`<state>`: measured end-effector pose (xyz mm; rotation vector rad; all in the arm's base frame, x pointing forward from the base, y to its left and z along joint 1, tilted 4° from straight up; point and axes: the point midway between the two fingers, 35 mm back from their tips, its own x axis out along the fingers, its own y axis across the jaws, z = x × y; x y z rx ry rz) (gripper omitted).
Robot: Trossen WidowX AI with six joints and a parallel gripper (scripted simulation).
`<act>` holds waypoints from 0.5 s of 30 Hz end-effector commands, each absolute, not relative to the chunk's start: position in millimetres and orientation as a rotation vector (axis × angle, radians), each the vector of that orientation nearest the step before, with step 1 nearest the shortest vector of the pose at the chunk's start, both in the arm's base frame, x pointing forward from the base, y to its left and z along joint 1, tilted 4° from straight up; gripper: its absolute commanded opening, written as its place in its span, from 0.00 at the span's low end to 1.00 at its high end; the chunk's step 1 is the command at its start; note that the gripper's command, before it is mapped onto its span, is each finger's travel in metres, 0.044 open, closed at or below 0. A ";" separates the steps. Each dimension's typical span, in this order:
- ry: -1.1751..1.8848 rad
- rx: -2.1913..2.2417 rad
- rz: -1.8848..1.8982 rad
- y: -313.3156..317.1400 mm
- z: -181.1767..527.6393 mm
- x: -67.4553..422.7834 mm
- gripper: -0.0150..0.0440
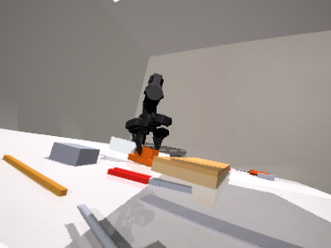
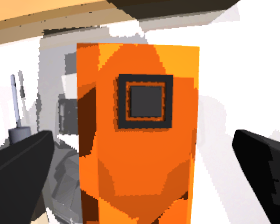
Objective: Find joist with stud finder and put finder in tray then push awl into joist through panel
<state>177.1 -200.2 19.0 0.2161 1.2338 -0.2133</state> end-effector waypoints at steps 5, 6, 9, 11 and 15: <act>1.237 0.223 -0.210 -197.7 4.9 176.9 1.00; 1.237 0.223 -0.210 -197.5 3.3 176.9 1.00; 1.237 0.223 -0.210 -197.0 -0.3 176.9 1.00; 1.237 0.223 -0.210 -196.9 -0.6 176.9 0.96; 1.237 0.223 -0.210 -196.9 -0.6 176.9 0.81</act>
